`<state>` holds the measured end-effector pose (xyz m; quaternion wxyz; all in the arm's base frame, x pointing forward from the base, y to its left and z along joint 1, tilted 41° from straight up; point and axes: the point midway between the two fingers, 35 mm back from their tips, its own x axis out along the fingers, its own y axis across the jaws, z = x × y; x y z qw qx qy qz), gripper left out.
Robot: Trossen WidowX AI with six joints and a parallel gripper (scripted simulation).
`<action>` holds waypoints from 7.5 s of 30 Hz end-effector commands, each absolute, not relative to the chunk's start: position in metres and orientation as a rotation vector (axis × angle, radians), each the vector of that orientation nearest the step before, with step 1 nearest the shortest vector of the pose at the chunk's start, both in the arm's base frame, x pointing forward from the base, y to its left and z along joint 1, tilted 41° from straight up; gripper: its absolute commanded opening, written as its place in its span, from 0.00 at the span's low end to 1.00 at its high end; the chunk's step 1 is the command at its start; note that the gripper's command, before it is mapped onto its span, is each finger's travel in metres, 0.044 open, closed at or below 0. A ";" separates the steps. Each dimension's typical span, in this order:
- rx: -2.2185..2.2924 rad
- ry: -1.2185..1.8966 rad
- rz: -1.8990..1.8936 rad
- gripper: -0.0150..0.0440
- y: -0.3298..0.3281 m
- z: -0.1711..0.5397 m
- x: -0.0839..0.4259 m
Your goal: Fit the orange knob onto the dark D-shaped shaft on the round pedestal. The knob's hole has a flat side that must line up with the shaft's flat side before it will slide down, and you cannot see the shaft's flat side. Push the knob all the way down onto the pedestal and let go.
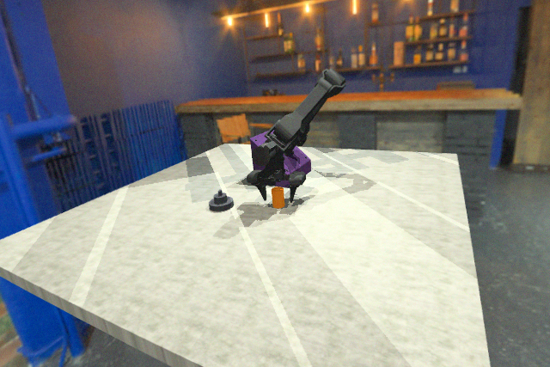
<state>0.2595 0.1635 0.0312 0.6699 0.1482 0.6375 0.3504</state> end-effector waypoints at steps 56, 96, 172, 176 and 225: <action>0.328 1.451 0.778 0.25 0.067 0.116 0.280; 0.329 1.449 0.768 0.25 0.010 0.025 0.341; 0.189 1.368 0.898 0.25 -0.006 -0.047 0.353; 0.158 1.349 0.925 0.25 -0.005 -0.049 0.355; 0.158 1.349 0.925 0.25 -0.005 -0.048 0.357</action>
